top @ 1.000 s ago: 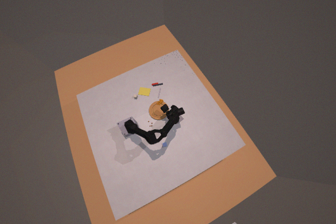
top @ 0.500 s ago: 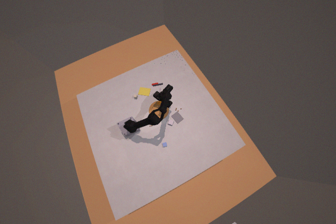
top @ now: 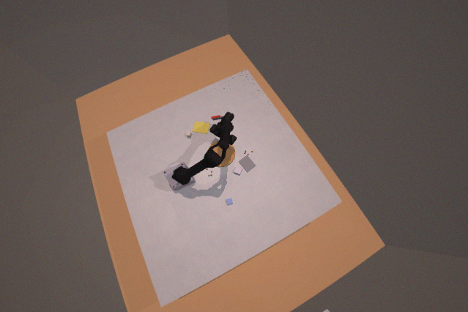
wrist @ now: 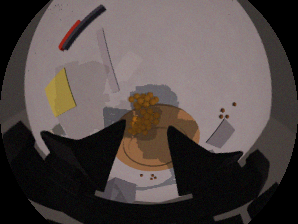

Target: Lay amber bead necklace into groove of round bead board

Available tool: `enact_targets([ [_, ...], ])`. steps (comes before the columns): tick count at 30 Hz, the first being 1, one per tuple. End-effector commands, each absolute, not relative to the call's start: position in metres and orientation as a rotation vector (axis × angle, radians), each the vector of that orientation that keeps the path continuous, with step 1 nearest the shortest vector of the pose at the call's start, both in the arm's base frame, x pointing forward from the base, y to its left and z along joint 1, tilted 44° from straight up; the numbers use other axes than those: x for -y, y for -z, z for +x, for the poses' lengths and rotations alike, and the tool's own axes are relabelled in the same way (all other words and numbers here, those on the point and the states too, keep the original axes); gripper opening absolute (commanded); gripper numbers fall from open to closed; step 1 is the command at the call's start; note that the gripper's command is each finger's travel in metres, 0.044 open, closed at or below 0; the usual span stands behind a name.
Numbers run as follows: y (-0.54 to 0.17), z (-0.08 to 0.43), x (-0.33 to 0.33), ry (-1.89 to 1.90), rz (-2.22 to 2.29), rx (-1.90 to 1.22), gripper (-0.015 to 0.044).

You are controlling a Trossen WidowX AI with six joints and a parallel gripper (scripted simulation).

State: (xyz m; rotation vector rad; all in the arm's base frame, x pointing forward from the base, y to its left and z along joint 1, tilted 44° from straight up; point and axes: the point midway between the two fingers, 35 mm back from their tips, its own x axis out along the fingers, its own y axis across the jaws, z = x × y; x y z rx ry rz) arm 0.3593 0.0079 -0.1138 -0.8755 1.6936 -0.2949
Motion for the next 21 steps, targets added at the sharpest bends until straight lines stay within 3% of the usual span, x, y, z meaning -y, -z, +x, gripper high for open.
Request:
enact_targets([
  [1,0.113,0.359,-0.009,0.293,-0.877,-1.692,0.0250],
  [21,0.135,0.356,0.012,0.297,-0.886,-1.697,0.0250],
])
